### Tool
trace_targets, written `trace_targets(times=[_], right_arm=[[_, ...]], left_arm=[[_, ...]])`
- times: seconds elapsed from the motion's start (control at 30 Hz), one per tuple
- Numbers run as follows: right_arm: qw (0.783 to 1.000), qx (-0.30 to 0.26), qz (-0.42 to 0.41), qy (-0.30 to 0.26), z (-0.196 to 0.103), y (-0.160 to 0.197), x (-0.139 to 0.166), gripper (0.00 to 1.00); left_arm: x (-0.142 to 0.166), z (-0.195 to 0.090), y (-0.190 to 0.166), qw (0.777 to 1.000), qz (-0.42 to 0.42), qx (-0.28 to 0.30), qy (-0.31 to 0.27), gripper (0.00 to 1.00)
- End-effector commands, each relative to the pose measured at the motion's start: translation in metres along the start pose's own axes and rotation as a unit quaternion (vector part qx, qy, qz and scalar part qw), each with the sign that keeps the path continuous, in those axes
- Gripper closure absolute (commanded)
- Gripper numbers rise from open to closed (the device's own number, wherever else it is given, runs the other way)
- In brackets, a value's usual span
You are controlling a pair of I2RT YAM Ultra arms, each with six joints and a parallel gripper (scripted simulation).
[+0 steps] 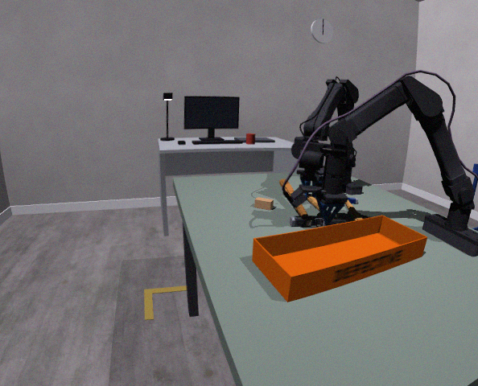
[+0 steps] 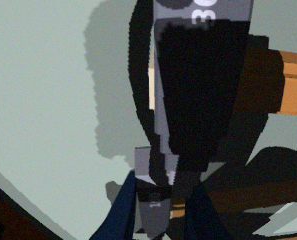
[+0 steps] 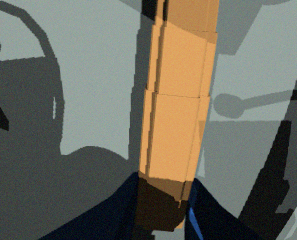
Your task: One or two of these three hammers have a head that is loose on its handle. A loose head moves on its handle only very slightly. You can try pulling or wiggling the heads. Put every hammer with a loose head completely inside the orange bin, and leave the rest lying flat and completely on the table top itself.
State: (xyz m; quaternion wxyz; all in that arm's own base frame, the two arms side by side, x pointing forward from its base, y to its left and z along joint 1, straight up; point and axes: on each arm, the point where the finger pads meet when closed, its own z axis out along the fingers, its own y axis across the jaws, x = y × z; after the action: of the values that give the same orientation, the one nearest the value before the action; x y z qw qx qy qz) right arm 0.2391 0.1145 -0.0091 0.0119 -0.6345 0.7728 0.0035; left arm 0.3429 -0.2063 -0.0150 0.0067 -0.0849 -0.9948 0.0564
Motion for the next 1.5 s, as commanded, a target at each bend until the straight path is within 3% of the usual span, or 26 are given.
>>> trace_targets(times=[0.0, 0.17, 0.47, 0.57, 0.6, 1.2, 1.37, 1.47], right_arm=[[0.997, -0.018, 0.014, 0.073, 0.002, 0.013, 0.038, 0.81], [1.000, 0.003, 0.006, 0.009, -0.005, 0.001, 0.008, 0.81], [1.000, 0.004, 0.006, 0.005, -0.005, 0.000, 0.006, 0.81], [1.000, 0.004, 0.006, 0.005, -0.005, 0.000, 0.006, 0.81], [1.000, 0.004, 0.006, 0.005, -0.005, 0.000, 0.006, 0.81], [1.000, 0.004, 0.006, 0.005, -0.005, 0.000, 0.006, 0.81], [1.000, 0.004, 0.006, 0.005, -0.005, 0.000, 0.006, 0.81], [1.000, 0.004, 0.006, 0.005, -0.005, 0.000, 0.006, 0.81]], left_arm=[[-0.004, -0.008, 0.031, 0.999, -0.011, -0.047, -0.011, 0.83], [-0.002, -0.004, 0.015, 1.000, -0.007, -0.022, -0.006, 0.83], [-0.002, -0.003, 0.000, 1.000, -0.001, 0.000, -0.005, 0.83], [-0.006, -0.010, 0.001, 1.000, -0.003, 0.002, -0.011, 0.57], [-0.007, -0.013, 0.001, 1.000, -0.002, 0.003, -0.013, 0.55], [-0.015, -0.042, 0.001, 0.999, 0.000, 0.010, -0.030, 0.55], [-0.013, -0.063, 0.000, 0.999, 0.000, 0.014, -0.029, 0.00], [-0.012, -0.081, 0.001, 0.999, 0.000, 0.012, -0.030, 0.00]])
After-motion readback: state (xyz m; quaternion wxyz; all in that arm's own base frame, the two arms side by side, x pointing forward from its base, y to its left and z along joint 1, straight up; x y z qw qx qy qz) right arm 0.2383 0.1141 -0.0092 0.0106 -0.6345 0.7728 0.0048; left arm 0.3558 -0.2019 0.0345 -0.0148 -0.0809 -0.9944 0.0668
